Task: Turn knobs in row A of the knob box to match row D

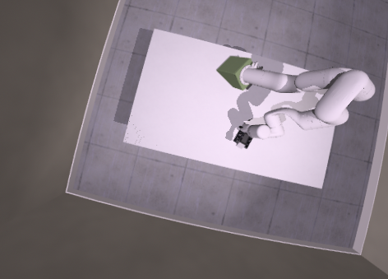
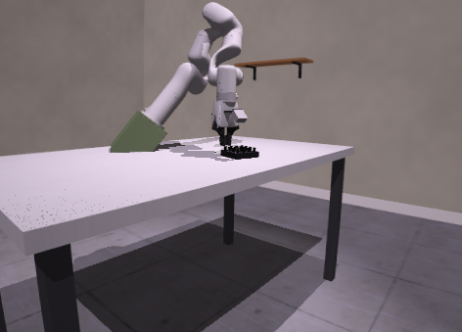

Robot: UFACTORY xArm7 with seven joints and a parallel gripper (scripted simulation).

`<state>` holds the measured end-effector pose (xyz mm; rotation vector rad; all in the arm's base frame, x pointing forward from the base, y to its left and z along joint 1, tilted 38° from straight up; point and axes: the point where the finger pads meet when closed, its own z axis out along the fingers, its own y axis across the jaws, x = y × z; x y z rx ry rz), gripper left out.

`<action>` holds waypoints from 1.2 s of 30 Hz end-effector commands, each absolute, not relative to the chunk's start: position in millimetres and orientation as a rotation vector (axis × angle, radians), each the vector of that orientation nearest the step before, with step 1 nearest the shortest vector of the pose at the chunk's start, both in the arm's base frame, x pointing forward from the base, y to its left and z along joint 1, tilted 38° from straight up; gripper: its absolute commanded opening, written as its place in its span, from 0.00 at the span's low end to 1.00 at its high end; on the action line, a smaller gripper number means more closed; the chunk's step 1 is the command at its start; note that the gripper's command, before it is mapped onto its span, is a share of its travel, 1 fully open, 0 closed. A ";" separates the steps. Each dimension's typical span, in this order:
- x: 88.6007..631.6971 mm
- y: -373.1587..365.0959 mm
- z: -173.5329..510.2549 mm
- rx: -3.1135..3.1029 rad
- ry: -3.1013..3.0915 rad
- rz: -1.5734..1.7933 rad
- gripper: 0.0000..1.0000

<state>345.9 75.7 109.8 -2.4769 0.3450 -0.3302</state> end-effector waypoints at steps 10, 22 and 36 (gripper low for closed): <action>348.9 78.9 105.1 -2.476 0.346 -0.334 0.19; 350.3 81.2 101.6 -2.476 0.346 -0.333 0.19; 350.3 81.3 101.6 -2.476 0.346 -0.333 0.19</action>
